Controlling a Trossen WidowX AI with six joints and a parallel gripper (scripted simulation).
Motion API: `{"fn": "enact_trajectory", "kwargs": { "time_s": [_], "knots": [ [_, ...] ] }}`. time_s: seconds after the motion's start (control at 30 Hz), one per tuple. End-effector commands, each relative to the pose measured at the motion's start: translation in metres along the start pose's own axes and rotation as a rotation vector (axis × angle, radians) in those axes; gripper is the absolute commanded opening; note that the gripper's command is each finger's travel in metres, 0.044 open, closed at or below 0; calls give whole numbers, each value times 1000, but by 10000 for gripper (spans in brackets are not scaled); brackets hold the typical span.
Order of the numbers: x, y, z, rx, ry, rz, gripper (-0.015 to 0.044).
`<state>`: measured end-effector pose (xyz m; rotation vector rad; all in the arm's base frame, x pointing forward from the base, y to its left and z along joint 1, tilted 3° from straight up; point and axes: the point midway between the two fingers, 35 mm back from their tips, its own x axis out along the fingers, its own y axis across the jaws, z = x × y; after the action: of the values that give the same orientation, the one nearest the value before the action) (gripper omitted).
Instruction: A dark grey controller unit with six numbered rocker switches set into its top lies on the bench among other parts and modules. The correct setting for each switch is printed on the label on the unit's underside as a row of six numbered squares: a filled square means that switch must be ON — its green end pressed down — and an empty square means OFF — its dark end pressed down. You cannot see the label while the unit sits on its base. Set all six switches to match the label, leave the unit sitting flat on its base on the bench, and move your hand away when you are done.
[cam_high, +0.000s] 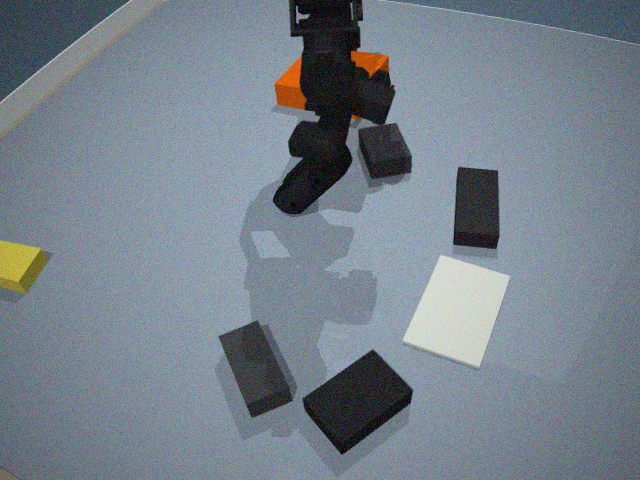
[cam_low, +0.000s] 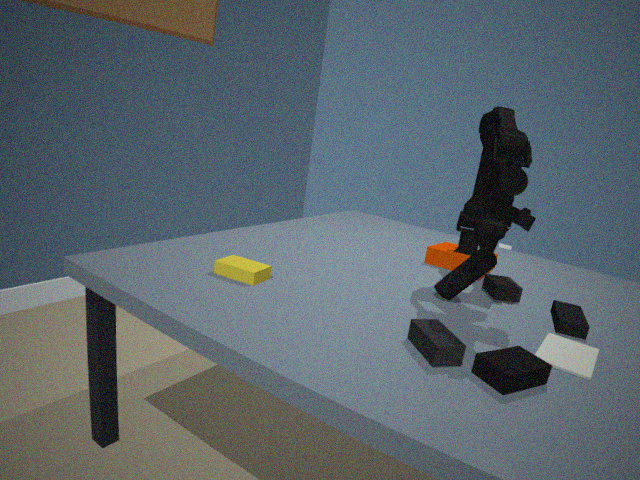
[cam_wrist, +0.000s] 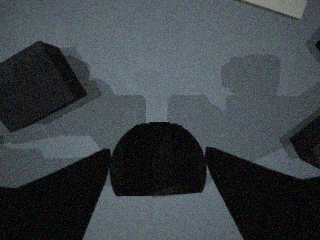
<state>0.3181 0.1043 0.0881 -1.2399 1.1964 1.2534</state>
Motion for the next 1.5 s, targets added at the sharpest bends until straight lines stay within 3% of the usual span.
{"fn": "enact_trajectory", "kwargs": {
  "time_s": [0.0,1.47],
  "knots": [
    [7,2,1,7,5,16,338],
    [29,2,27,7,2,16,338]
  ]
}}
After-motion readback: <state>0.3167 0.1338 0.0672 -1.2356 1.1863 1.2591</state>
